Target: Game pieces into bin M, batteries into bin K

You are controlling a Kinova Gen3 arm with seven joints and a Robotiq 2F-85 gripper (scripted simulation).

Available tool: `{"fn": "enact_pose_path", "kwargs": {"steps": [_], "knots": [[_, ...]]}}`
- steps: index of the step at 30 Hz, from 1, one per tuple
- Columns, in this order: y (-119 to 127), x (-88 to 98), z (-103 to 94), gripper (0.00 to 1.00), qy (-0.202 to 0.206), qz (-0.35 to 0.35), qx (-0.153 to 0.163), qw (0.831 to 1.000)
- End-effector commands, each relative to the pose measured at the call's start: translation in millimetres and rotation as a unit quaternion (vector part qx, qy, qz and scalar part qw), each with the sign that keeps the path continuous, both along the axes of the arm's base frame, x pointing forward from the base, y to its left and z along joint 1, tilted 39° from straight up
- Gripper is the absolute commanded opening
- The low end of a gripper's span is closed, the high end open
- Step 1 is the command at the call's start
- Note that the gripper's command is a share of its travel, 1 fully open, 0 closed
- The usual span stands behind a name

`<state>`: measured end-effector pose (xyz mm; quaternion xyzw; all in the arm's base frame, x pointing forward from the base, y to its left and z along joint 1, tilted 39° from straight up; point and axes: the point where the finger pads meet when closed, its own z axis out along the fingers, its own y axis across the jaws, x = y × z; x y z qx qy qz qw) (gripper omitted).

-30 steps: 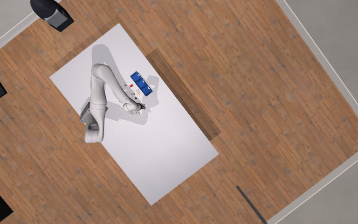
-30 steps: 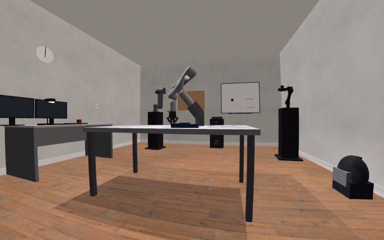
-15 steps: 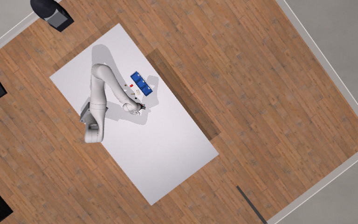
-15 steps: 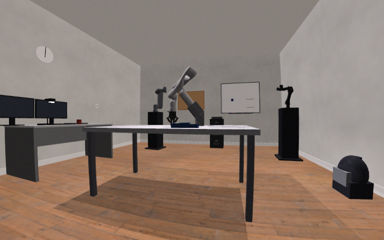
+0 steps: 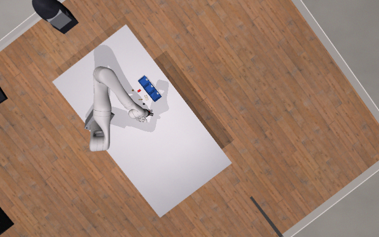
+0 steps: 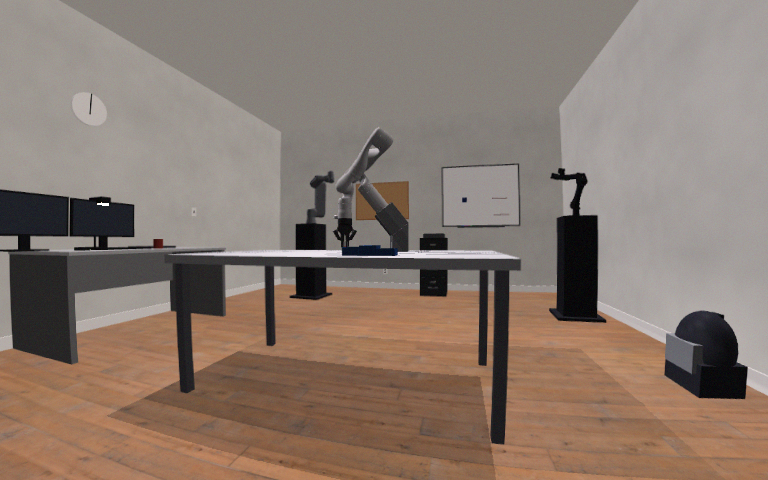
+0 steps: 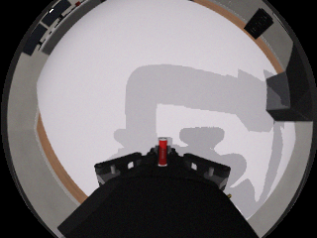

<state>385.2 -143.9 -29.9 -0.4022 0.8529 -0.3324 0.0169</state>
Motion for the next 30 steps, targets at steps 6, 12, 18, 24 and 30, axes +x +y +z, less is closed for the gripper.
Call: {"fn": "enact_pose_path", "kwargs": {"steps": [6,12,18,24,30], "knots": [[15.0,-6.0,20.9,0.09,-0.005,-0.001,0.001,1.000],[20.4,-9.1,28.6,0.09,-0.005,-0.001,0.001,1.000],[21.7,-7.5,26.0,0.09,-0.003,0.002,0.003,1.000],[21.8,-7.5,26.0,0.09,-0.003,0.002,0.003,1.000],[25.3,-11.7,34.8,0.09,-0.005,-0.001,0.001,1.000]]}}
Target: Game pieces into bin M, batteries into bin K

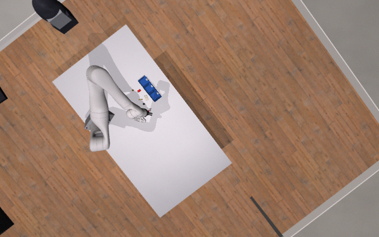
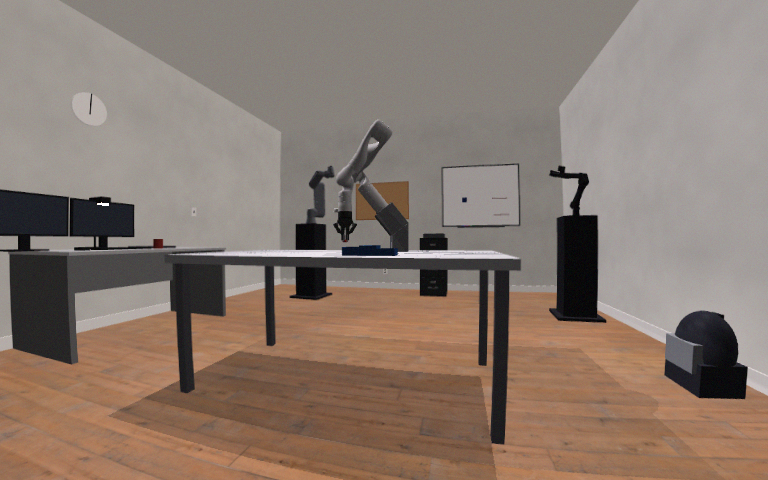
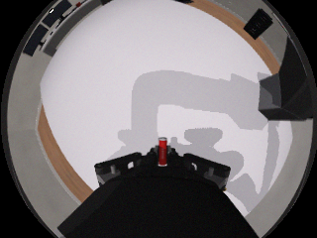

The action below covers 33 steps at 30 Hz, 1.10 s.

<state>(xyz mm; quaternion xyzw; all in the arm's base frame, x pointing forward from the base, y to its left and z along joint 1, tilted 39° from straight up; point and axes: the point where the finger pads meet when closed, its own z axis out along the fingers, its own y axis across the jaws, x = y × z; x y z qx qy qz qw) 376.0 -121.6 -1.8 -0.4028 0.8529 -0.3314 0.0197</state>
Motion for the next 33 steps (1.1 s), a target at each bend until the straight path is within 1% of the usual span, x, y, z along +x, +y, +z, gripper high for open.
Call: {"fn": "enact_pose_path", "kwargs": {"steps": [1,4,7,9,24,26,29,33], "knots": [[3.0,-2.6,6.7,0.09,-0.003,-0.003,-0.001,1.000],[3.9,-2.4,5.9,0.09,-0.002,-0.002,0.000,1.000],[19.8,8.6,-2.6,0.09,-0.001,0.001,0.001,1.000],[19.8,8.6,-2.6,0.09,-0.001,0.001,0.001,1.000],[91.6,55.2,-34.0,0.09,-0.003,0.003,0.001,1.000],[91.6,55.2,-34.0,0.09,-0.003,0.003,0.001,1.000],[105.8,62.0,-42.7,0.09,0.001,0.002,0.003,1.000],[121.9,74.0,-48.2,0.09,-0.001,0.001,0.002,1.000]]}}
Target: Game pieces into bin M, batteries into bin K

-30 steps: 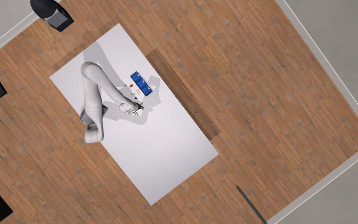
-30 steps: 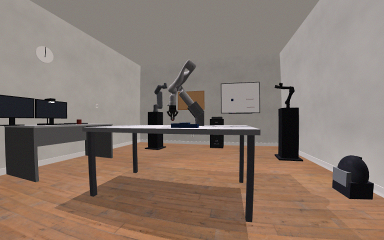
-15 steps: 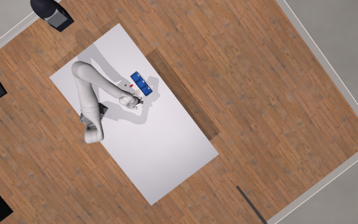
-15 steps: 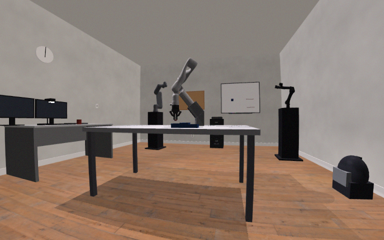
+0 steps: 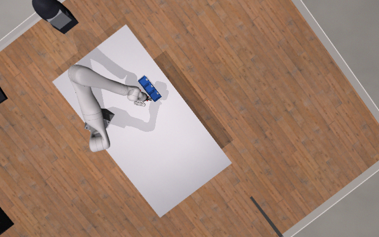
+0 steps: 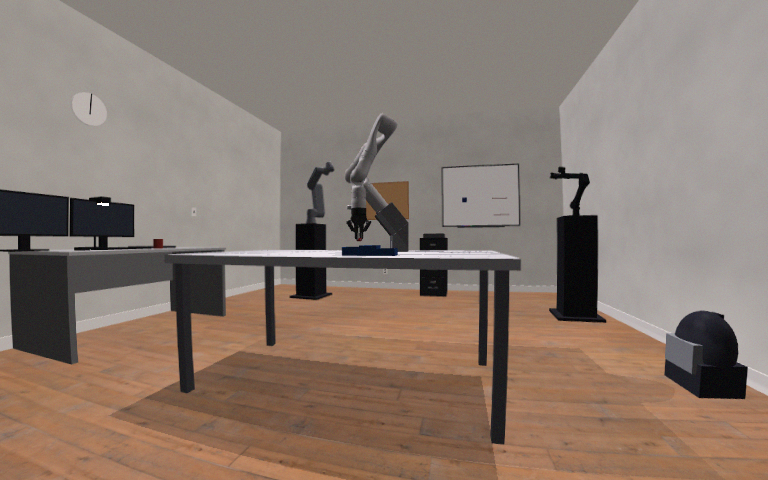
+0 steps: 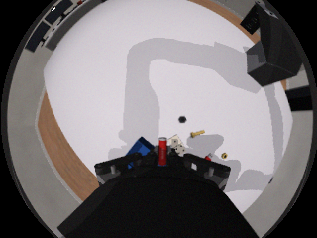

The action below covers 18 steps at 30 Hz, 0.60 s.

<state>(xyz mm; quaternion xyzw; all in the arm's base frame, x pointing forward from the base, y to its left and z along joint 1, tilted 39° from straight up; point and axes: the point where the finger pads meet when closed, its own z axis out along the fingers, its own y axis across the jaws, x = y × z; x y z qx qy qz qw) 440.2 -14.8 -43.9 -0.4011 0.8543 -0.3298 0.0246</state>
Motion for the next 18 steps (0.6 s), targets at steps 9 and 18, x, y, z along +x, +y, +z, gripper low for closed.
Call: {"fn": "enact_pose_path", "kwargs": {"steps": [9,18], "knots": [[47.9,30.8,-20.8,0.09,0.096,0.135,-0.055,0.985],[75.8,47.9,-36.9,0.09,0.204,0.284,-0.112,0.930]]}}
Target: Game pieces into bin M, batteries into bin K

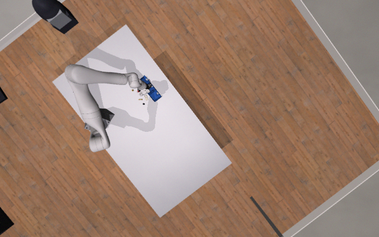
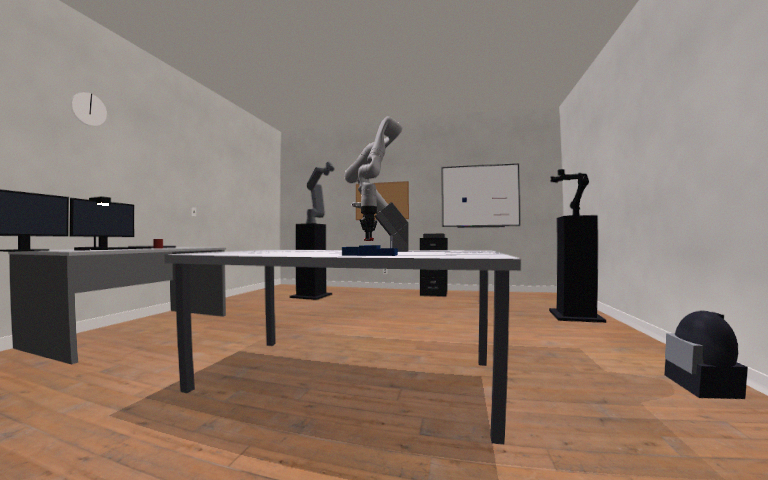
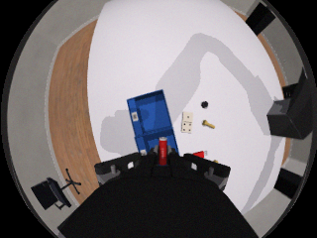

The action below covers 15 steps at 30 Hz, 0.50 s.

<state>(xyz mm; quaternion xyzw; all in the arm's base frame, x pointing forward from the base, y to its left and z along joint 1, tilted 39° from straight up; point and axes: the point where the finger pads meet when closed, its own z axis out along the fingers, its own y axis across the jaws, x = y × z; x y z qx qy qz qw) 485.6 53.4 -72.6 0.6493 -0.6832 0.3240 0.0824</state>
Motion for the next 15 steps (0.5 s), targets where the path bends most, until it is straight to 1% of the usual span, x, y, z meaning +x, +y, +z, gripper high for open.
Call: {"fn": "enact_pose_path", "kwargs": {"steps": [1,3,4,15], "knots": [[9.5,3.7,-6.7,0.09,0.047,0.059,-0.020,0.997],[9.8,7.2,-5.5,0.09,0.070,0.099,-0.037,0.992],[10.1,7.3,-5.7,0.09,0.074,0.106,-0.039,0.991],[11.6,8.4,-5.6,0.09,0.071,0.102,-0.036,0.992]]}}
